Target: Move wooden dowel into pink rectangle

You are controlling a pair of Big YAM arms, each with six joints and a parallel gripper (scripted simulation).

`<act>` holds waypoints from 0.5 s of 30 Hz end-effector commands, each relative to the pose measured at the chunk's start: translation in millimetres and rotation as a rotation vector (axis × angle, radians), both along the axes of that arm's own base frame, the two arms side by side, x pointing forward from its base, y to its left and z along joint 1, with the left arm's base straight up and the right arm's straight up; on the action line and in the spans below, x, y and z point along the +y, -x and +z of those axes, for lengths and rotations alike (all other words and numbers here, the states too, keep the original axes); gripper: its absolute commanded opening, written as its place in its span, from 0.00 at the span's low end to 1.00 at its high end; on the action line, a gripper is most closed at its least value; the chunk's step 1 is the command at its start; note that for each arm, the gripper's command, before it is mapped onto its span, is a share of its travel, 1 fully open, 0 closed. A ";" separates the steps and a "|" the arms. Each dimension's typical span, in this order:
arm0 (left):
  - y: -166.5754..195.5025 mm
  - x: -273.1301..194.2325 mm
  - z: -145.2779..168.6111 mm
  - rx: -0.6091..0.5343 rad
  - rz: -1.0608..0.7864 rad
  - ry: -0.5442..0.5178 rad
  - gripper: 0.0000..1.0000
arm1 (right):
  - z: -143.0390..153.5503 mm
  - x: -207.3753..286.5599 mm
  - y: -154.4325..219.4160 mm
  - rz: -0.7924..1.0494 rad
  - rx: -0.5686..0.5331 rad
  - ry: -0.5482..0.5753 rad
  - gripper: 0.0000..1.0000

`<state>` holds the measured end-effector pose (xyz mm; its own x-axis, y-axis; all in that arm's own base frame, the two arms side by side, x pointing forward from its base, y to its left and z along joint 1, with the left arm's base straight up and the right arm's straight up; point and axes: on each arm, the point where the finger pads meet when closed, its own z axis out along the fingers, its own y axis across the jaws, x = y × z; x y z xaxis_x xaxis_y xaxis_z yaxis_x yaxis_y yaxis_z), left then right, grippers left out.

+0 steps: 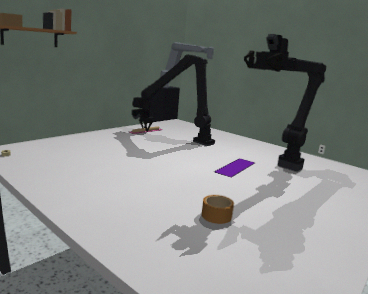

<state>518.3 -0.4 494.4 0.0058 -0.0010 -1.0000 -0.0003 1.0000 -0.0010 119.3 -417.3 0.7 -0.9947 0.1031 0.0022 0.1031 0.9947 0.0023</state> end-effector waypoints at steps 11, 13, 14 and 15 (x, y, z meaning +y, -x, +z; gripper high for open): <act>6.8 5.7 38.8 -0.074 0.012 -0.010 1.00 | 48.9 -26.2 -10.4 0.011 -0.020 0.073 0.35; 6.8 5.7 38.8 -0.074 0.012 -0.010 1.00 | 48.9 -26.2 -10.4 0.011 -0.020 0.073 0.35; 6.8 5.7 38.8 -0.074 0.012 -0.010 1.00 | 52.8 -25.7 -9.0 0.011 -0.021 0.077 0.35; 6.8 5.7 38.8 -0.074 0.012 -0.010 1.00 | 64.2 -26.2 -10.4 0.018 -0.021 0.078 0.35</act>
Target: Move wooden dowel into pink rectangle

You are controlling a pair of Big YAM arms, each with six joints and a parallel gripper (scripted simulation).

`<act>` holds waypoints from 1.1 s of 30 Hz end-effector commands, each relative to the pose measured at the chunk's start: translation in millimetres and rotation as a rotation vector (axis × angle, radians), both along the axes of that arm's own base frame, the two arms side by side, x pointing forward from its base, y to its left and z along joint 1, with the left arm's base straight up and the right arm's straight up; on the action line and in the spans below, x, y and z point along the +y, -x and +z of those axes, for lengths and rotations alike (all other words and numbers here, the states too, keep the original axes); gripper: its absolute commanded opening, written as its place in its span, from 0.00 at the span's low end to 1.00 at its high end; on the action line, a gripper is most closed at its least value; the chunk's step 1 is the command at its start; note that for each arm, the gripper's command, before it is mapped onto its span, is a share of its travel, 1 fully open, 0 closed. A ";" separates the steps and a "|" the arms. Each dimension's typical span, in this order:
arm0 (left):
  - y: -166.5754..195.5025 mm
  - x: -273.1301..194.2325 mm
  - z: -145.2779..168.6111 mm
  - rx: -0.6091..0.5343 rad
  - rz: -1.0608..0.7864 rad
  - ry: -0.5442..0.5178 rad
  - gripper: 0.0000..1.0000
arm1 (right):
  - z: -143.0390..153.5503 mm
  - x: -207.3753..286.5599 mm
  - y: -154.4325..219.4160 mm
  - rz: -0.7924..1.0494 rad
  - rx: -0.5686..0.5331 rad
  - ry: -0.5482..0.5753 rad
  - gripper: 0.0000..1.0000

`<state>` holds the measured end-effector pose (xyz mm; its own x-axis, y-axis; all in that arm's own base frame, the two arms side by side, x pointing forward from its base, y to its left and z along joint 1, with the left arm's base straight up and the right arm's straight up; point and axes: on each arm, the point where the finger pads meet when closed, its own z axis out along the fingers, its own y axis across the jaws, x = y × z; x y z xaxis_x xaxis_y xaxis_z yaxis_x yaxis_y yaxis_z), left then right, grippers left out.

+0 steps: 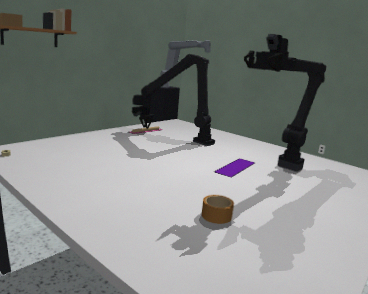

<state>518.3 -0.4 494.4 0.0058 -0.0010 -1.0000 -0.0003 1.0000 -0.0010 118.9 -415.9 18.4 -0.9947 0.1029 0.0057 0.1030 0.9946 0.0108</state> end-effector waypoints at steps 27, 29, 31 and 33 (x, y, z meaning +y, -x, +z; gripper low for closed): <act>5.2 5.7 35.7 -0.065 0.012 -0.012 1.00 | 89.5 -25.6 -64.1 -0.025 -0.086 0.210 0.35; 4.9 5.7 35.1 -0.063 0.012 -0.012 1.00 | 84.5 -17.8 -73.9 -0.027 -0.093 0.215 0.35; 4.5 5.7 34.1 -0.060 0.012 -0.013 1.00 | 87.2 -17.5 -80.7 -0.026 -0.102 0.228 0.35; 4.5 5.7 34.1 -0.060 0.012 -0.013 1.00 | 90.6 -20.5 -89.6 -0.025 -0.113 0.244 0.35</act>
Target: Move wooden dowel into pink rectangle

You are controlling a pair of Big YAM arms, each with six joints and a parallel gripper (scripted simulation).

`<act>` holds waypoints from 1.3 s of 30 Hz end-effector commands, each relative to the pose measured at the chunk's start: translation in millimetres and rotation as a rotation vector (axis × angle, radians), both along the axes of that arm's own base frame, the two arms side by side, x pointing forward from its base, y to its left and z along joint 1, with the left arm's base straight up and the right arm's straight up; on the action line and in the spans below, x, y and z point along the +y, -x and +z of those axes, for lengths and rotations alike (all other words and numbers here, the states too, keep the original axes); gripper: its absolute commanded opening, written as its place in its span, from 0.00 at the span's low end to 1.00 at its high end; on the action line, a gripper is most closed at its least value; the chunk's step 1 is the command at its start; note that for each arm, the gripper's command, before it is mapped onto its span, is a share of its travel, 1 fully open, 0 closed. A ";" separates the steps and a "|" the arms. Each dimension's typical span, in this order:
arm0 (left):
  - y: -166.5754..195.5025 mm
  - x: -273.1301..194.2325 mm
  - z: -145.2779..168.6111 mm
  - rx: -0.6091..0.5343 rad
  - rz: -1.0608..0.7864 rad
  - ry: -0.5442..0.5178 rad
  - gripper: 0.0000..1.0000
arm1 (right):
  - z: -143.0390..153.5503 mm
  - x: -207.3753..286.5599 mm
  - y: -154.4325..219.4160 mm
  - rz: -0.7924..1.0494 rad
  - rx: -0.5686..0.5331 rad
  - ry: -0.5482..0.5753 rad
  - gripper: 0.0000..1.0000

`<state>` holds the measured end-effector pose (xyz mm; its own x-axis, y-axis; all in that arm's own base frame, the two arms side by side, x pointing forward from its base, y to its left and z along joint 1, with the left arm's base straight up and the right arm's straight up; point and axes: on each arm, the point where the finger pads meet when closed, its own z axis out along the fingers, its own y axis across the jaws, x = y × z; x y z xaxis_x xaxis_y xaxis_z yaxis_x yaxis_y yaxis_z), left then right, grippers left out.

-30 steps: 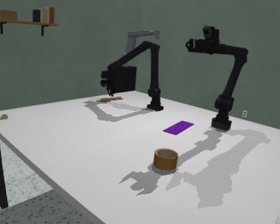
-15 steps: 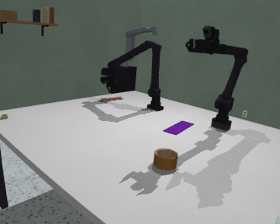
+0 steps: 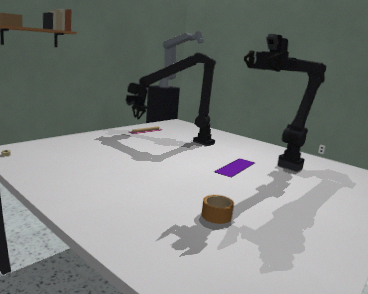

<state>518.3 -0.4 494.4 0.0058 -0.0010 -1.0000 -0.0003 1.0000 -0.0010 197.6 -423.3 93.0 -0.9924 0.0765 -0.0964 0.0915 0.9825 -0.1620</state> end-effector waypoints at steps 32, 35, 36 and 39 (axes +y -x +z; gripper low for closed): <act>-1.0 5.2 25.9 -0.040 0.010 -0.016 1.00 | 131.3 50.1 -195.7 0.020 -0.430 0.325 0.35; -0.9 5.2 26.6 -0.042 0.010 -0.011 1.00 | 135.7 58.3 -205.2 0.023 -0.456 0.328 0.35; -1.3 5.1 25.6 -0.041 0.010 -0.012 1.00 | 150.5 61.1 -211.5 0.026 -0.487 0.345 0.35; -1.6 5.1 24.7 -0.039 0.009 -0.014 1.00 | 167.1 71.8 -225.7 0.034 -0.538 0.359 0.35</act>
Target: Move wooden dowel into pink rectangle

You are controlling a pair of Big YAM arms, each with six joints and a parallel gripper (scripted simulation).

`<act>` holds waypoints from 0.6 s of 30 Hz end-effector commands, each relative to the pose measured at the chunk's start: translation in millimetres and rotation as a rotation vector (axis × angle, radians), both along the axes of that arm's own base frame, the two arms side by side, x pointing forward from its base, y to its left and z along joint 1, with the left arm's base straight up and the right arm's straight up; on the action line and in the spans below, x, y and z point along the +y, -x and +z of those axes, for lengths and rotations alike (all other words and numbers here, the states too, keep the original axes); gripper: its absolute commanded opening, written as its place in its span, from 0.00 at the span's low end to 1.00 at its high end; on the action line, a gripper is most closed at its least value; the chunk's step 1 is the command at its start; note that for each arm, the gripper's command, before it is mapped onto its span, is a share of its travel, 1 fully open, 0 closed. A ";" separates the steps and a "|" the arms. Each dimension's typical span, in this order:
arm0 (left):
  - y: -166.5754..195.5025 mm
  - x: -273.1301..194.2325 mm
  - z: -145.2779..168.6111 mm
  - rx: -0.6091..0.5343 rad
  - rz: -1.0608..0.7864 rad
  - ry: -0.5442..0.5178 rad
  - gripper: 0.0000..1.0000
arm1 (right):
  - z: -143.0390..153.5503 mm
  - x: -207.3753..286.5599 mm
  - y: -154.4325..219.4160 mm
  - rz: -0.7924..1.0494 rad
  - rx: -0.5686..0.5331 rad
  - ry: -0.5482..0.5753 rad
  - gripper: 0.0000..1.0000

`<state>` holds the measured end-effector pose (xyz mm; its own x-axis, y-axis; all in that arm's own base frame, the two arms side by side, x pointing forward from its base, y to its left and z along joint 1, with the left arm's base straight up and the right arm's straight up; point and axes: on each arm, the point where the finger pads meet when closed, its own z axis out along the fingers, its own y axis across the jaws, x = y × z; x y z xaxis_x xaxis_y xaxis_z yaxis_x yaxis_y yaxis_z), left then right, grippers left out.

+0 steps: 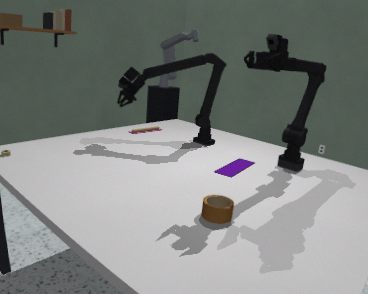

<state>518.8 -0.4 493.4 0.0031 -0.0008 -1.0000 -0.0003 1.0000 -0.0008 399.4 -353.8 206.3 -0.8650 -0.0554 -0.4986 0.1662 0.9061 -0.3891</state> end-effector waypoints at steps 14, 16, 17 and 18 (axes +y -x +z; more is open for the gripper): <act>-2.1 4.8 23.7 -0.035 0.008 -0.016 1.00 | 86.1 63.4 -68.5 0.044 -0.289 0.057 0.35; -2.3 4.8 23.2 -0.034 0.008 -0.016 1.00 | 96.9 71.6 -75.2 0.054 -0.321 0.060 0.35; -2.7 4.8 22.4 -0.031 0.008 -0.017 1.00 | 107.1 75.7 -80.4 0.059 -0.346 0.064 0.35; -2.8 4.7 22.1 -0.031 0.008 -0.016 1.00 | 120.2 81.5 -85.8 0.068 -0.376 0.070 0.35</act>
<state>518.8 -0.4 493.3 0.0028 -0.0007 -1.0000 -0.0003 1.0000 -0.0007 467.7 -285.0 267.6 -0.7176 -0.1228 -0.6855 0.2018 0.9055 -0.3734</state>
